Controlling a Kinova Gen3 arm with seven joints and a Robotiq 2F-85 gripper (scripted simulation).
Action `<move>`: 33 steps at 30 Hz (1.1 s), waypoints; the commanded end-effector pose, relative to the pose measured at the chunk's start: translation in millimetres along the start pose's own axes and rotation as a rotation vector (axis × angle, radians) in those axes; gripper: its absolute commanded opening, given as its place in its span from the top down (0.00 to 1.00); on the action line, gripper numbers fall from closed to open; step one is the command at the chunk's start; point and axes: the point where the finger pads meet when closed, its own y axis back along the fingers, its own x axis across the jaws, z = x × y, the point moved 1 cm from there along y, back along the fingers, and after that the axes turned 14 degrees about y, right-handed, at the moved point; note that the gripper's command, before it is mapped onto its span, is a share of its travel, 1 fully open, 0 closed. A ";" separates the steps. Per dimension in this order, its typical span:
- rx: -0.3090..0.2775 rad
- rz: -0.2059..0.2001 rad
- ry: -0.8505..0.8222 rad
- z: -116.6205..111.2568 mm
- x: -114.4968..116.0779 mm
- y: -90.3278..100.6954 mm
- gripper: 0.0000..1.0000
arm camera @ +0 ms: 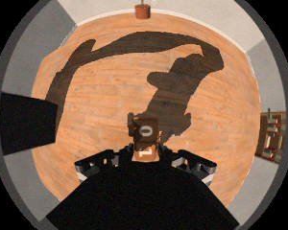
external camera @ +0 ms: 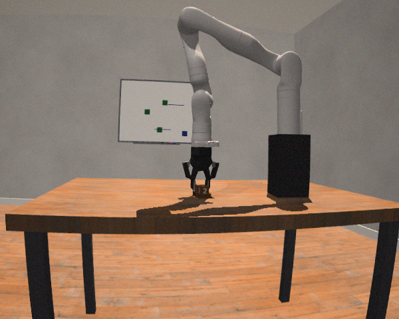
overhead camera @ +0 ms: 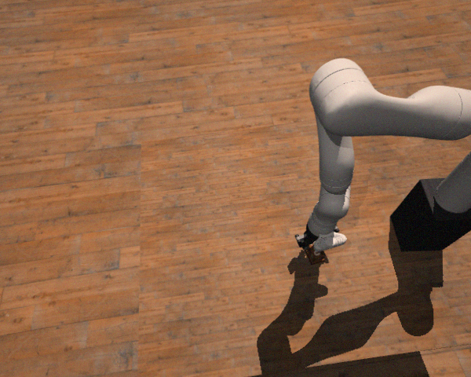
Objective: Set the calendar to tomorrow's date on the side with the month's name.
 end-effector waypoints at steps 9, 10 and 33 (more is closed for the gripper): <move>0.000 0.001 0.000 0.2 0.6 3.8 0.52; 0.000 0.001 0.000 0.2 0.5 5.9 0.52; 0.000 0.001 0.000 0.2 0.4 89.7 0.52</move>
